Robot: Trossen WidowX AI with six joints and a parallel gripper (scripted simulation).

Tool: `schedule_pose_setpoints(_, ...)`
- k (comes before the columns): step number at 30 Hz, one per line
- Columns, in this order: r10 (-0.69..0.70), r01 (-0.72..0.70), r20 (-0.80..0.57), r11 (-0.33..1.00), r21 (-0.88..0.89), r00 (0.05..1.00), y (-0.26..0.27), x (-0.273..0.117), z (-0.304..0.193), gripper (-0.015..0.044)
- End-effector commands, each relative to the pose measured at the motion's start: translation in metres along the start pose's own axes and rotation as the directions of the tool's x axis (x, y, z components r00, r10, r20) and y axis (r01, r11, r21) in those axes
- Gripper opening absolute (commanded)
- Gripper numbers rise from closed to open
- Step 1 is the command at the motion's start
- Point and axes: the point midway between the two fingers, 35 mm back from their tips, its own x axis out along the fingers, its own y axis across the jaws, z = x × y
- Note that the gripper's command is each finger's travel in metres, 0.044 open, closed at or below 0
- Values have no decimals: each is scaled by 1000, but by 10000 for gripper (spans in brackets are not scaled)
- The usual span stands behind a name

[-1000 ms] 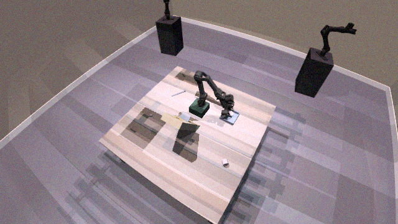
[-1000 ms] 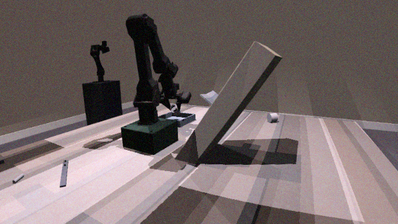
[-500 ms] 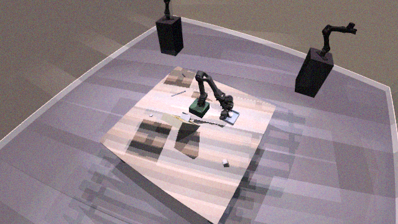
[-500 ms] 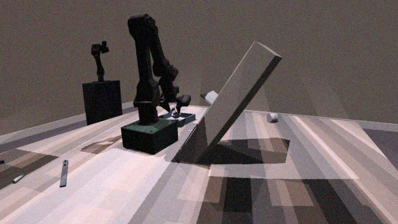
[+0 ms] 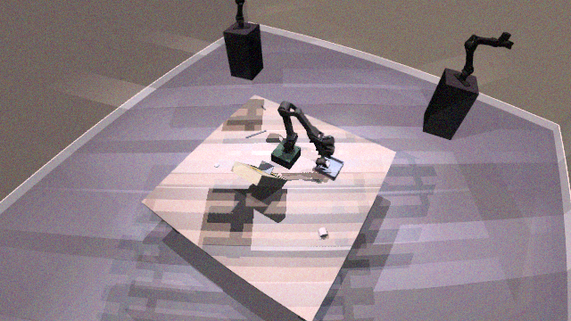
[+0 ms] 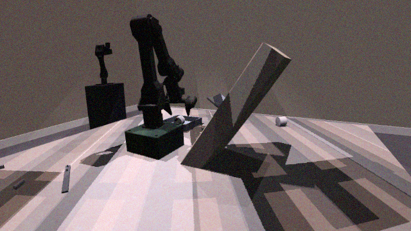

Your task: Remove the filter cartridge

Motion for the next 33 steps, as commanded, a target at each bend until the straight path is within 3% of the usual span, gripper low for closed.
schedule_pose_setpoints(1, 2, -2, 40, 1000, -1, 999, 0, -42, 31, 440)
schedule_pose_setpoints(33, 0, 0, 41, 1000, 2, 999, 0, -40, 30, 440)
